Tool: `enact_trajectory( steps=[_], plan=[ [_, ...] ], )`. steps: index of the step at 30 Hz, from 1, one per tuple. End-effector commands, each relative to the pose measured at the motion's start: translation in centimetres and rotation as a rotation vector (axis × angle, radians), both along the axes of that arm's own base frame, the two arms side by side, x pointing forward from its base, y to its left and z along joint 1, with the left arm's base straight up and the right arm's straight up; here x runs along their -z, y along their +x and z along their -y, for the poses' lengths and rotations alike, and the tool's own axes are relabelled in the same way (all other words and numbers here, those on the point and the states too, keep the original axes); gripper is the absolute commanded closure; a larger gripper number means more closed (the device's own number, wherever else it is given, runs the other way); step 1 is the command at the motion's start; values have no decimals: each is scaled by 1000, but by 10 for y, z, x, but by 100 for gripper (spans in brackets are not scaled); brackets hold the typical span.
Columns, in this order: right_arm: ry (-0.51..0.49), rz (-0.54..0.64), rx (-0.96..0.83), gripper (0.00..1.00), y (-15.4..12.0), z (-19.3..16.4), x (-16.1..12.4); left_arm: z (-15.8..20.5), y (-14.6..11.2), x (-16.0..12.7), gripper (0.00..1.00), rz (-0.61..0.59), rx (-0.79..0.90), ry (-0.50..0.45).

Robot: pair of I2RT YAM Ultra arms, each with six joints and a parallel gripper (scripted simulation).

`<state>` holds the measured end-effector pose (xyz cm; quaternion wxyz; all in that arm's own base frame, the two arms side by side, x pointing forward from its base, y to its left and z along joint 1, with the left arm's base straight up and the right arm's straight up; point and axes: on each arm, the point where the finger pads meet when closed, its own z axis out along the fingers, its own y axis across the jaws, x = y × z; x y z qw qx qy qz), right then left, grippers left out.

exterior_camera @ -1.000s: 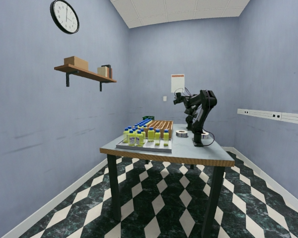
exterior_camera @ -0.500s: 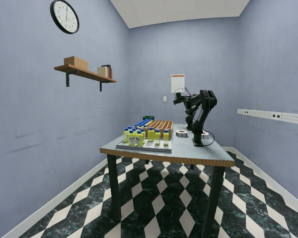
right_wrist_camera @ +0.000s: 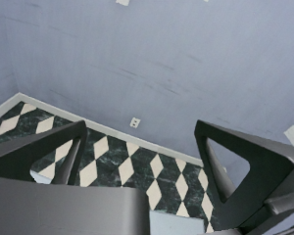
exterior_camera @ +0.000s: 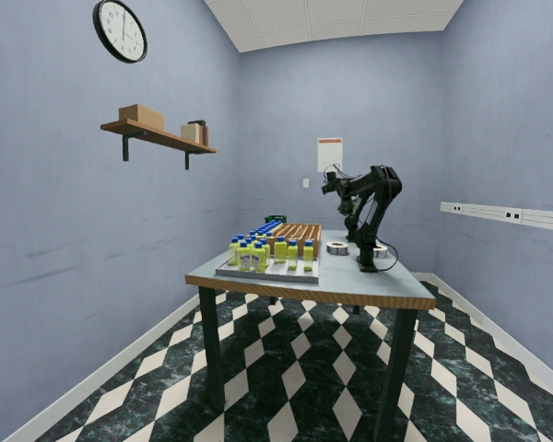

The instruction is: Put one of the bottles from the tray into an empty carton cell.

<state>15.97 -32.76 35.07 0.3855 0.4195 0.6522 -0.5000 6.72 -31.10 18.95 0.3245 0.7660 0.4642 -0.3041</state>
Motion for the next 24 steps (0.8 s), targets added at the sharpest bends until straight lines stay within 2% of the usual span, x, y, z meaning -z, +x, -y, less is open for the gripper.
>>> enact_trajectory(
  steps=[1,2,3,5,7,9,13,14,16,19,20,22,24],
  plan=[
    [-14,16,3,0,-2,-2,-8,-4,54,4,56,-119,-294,132],
    [-14,16,3,0,-2,-2,-8,-8,67,6,56,-143,-357,152],
    [-14,16,3,0,-2,-2,-8,-4,38,2,56,-160,-297,172],
    [-14,16,3,0,-2,-2,-8,2,53,-1,56,-140,-328,154],
    [-14,16,3,0,-2,-2,-8,-6,82,4,56,-194,-501,209],
    [-14,16,3,0,-2,-2,-8,-6,82,4,56,-194,-501,209],
    [-14,16,3,0,-2,-2,-8,-28,132,11,56,-307,-818,291],
    [-14,16,3,0,-2,-2,-8,-21,115,8,56,-305,-743,293],
    [-14,16,3,0,-2,-2,-8,-23,134,8,56,-303,-808,286],
    [-14,16,3,0,-2,-2,-8,-47,173,16,56,-379,-1080,343],
    [-14,16,3,0,-2,-2,-8,-41,159,13,56,-383,-1015,348],
    [-14,16,3,0,-2,-2,-8,-46,175,14,56,-389,-1085,347],
    [-14,16,3,0,-2,-2,-8,-65,202,20,56,-432,-1276,369]
  ],
)
